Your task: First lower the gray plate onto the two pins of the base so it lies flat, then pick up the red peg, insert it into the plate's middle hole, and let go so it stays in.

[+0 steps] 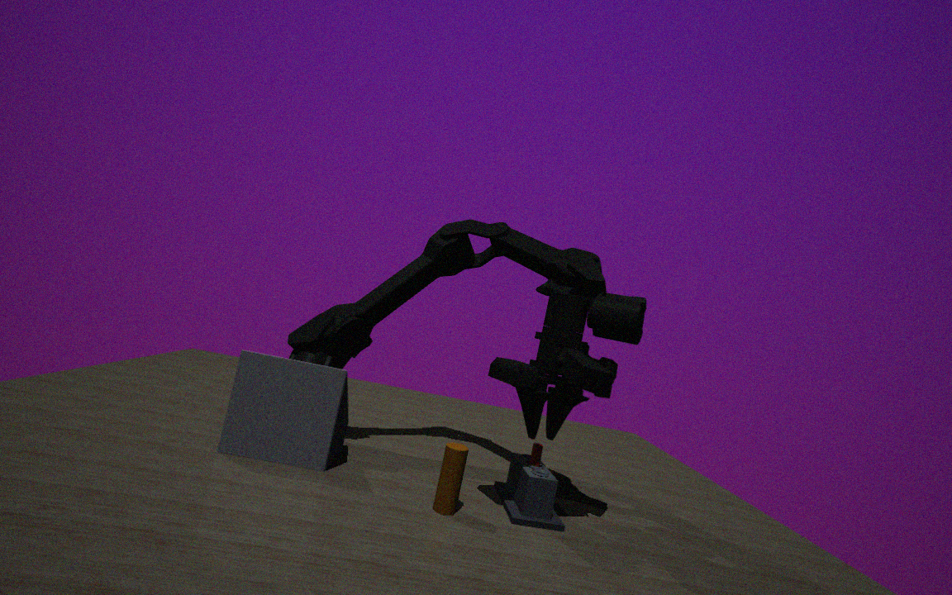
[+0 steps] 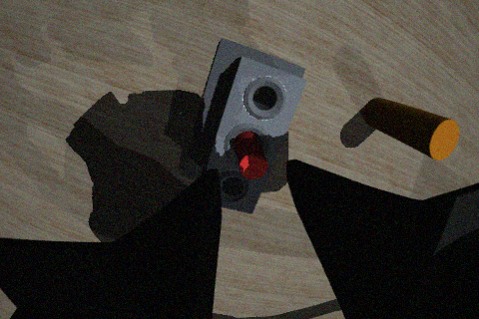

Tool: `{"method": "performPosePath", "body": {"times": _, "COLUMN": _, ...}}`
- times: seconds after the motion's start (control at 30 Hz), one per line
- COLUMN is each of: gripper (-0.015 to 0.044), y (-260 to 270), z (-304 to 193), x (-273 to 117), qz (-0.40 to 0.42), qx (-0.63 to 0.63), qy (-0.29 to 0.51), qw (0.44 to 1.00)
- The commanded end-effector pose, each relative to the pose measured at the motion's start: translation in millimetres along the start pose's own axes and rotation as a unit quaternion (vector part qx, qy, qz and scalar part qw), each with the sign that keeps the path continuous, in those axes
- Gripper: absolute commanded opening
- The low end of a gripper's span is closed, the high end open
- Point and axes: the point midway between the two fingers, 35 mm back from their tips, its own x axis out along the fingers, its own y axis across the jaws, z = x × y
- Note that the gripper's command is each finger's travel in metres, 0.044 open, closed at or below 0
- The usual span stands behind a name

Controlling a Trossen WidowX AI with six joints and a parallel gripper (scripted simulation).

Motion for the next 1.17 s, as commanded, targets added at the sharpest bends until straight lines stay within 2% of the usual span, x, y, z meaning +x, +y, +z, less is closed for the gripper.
{"method": "performPosePath", "body": {"times": 0.0, "gripper": 0.0150, "y": 0, "z": 0, "x": 0, "qz": 0.000, "qx": 0.000, "qy": 0.000, "qw": 1.000}}
{"method": "performPosePath", "body": {"times": 1.13, "gripper": 0.0150, "y": -4, "z": -3, "x": -19, "qz": 0.003, "qx": 0.005, "qy": 0.000, "qw": 1.000}}
